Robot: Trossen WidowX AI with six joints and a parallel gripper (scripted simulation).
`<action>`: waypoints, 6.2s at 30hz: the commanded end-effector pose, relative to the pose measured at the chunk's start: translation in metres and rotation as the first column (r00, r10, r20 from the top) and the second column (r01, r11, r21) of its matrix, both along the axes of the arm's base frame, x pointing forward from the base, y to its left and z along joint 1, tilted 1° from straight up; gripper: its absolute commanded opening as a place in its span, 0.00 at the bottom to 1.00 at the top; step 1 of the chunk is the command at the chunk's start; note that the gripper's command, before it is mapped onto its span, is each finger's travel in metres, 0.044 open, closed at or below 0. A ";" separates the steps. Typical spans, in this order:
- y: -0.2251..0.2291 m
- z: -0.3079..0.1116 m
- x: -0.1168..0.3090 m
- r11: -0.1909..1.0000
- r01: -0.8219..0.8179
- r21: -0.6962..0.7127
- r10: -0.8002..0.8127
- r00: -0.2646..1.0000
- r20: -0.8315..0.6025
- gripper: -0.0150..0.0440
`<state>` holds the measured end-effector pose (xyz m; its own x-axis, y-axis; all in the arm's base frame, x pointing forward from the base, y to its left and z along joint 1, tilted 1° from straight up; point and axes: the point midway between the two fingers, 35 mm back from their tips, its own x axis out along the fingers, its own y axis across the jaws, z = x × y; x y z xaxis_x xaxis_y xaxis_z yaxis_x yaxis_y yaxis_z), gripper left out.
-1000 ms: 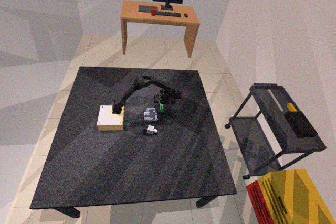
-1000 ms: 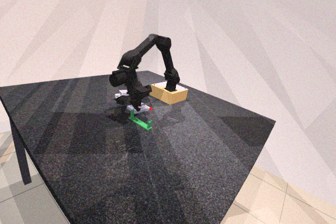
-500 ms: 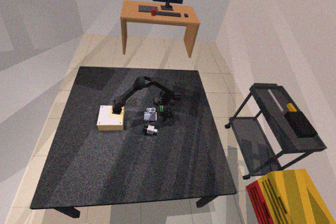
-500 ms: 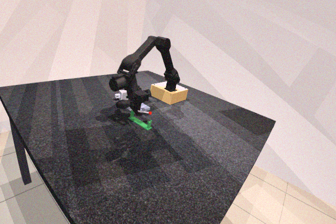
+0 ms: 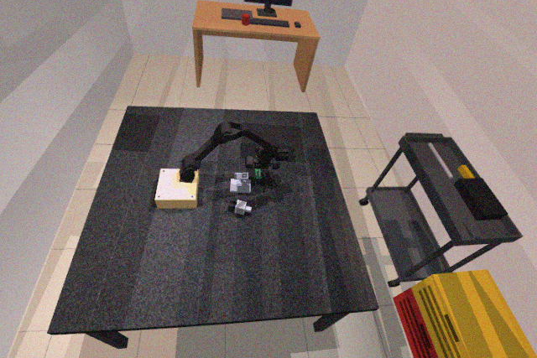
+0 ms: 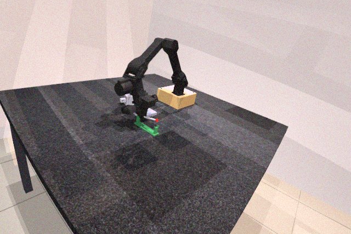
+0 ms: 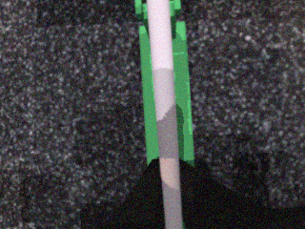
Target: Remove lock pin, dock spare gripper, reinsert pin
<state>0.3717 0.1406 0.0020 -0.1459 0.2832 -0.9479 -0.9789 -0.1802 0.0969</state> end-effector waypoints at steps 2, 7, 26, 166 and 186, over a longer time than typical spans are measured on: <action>-0.001 -0.011 -0.001 1.000 -0.003 -0.002 0.003 1.000 -0.001 0.25; -0.001 -0.013 -0.001 1.000 0.001 0.002 -0.001 1.000 0.001 0.25; -0.001 -0.013 -0.001 1.000 0.001 0.002 -0.001 1.000 0.001 0.25; -0.018 0.123 -0.047 0.994 0.098 -0.045 -0.104 0.981 -0.165 1.00; -0.191 0.108 -0.048 0.185 0.893 0.410 -0.981 0.146 0.126 1.00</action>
<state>0.3334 -0.0329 0.1107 0.5483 0.1969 -0.8128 -0.4758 0.8727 -0.1095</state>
